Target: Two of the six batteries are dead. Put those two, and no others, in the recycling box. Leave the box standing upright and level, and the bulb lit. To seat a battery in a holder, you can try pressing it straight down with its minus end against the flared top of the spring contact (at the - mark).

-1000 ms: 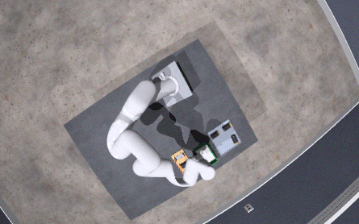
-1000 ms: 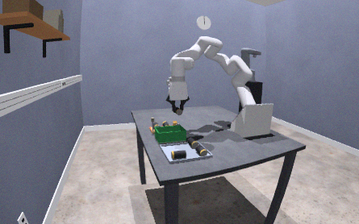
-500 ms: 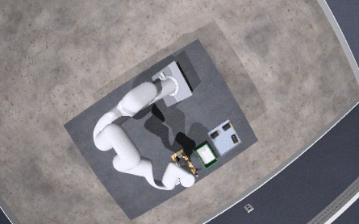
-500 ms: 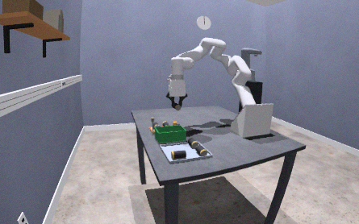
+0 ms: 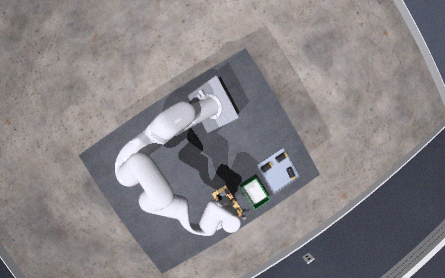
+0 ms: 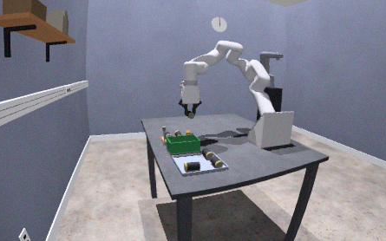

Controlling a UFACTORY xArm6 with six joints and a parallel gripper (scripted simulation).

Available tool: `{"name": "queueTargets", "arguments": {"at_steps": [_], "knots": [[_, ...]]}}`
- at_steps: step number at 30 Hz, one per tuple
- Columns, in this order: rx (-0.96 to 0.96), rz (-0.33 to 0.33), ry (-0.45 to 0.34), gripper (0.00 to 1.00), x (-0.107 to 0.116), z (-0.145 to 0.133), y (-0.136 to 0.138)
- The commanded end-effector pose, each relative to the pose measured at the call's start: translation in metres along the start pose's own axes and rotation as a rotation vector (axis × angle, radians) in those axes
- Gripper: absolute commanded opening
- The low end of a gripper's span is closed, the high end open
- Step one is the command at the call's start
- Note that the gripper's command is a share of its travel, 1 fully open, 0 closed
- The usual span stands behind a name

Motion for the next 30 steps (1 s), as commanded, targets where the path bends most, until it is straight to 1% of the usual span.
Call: {"name": "queueTargets", "arguments": {"at_steps": [1,7,9,10,13,14,15,30], "knots": [[-0.001,0.004,0.0,0.28,0.001,0.001,-0.001],[-0.001,0.004,0.0,0.28,0.001,0.001,-0.001],[-0.001,0.004,0.0,0.28,-0.004,0.001,-0.001],[-0.001,0.004,0.0,0.28,-0.012,0.001,-0.001],[-0.001,0.004,0.0,0.28,-0.053,0.001,-0.001],[-0.001,0.004,0.0,0.28,-0.062,0.001,-0.001],[-0.001,0.004,0.0,0.28,-0.067,0.001,-0.001],[-0.001,0.004,0.0,0.28,-0.068,0.001,-0.001]]}}
Point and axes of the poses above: the point where the finger pads meet when closed, its own x axis back along the fingers, its own y axis across the jaws, z = x × y, the point moved 5 cm from there along x, back along the fingers, and after that the axes turned 5 degrees about x, right-handed, at the moved point
